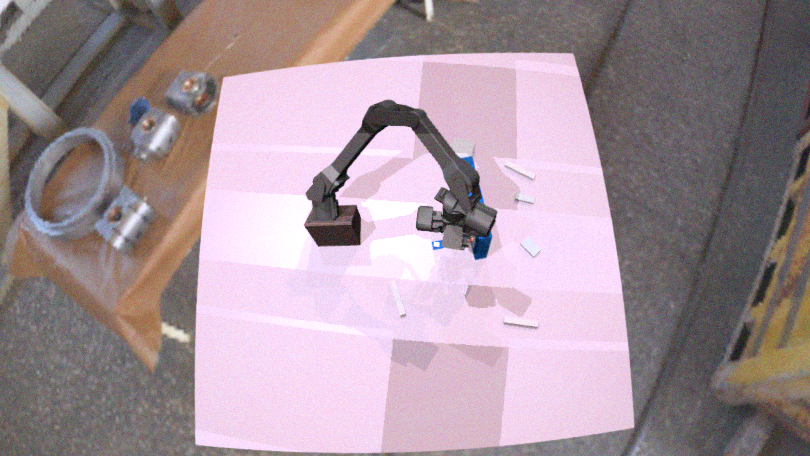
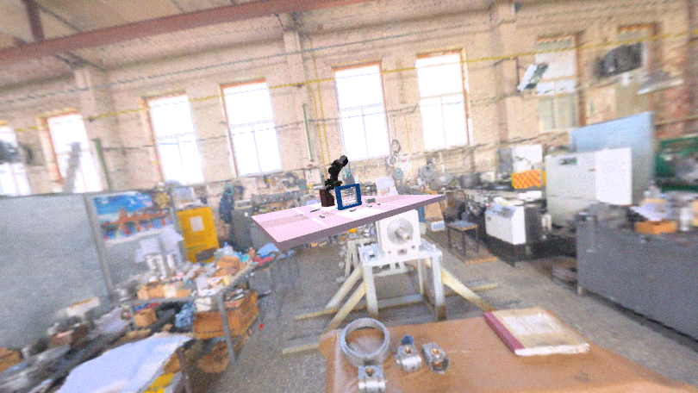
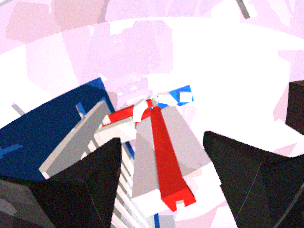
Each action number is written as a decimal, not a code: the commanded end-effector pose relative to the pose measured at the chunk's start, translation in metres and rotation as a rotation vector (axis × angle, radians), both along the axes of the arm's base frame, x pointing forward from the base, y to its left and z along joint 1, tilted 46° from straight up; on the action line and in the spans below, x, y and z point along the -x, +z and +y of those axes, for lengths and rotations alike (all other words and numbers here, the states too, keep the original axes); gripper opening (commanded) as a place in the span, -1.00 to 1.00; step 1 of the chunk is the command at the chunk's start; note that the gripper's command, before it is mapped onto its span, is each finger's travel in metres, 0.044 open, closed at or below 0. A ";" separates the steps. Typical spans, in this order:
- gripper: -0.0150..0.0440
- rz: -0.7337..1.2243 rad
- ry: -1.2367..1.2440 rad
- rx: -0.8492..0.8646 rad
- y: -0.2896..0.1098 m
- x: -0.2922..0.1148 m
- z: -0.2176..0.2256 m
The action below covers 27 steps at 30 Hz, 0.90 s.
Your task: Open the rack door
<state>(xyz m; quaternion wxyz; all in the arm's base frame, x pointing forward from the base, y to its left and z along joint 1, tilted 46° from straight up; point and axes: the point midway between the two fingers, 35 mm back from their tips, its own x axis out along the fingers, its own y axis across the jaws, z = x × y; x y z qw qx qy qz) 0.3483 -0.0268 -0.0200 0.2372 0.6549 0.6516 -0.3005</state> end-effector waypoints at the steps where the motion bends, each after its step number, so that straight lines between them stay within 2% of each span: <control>1: 0.47 -0.088 0.092 -0.009 -0.001 0.001 0.001; 27: 0.47 -1.006 0.997 -0.047 -0.001 0.001 0.001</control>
